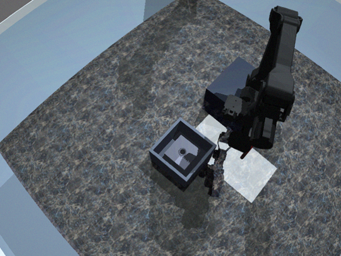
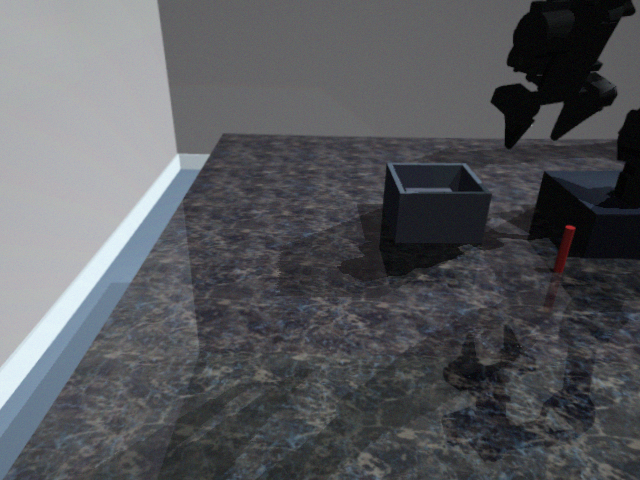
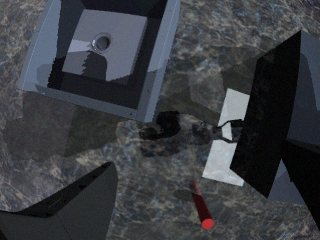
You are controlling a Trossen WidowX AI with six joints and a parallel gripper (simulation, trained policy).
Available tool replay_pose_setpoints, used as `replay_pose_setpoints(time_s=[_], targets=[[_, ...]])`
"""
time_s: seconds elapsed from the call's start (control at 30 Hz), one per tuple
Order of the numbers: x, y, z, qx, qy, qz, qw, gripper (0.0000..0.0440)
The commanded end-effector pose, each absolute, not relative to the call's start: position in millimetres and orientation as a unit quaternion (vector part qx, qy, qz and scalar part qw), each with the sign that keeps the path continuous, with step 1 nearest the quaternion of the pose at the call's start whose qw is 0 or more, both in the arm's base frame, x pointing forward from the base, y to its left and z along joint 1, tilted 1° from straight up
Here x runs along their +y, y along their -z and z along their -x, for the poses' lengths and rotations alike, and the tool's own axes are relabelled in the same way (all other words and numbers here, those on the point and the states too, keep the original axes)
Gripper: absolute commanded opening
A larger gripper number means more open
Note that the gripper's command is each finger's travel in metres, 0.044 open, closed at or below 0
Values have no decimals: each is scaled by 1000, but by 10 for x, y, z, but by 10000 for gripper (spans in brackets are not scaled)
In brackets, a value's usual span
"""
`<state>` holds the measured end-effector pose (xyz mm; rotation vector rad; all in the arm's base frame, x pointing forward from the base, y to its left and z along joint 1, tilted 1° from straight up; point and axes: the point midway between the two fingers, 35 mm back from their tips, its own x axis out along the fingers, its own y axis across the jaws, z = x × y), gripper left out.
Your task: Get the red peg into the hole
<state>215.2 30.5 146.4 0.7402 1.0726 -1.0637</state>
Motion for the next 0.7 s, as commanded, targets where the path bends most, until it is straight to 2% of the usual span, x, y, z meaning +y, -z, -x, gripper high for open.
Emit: replay_pose_setpoints(time_s=[0.0, 0.67], targets=[[444, -1302, -2045, 502, 475, -319, 649, 440], [866, -388, -1954, 557, 457, -313, 619, 440]])
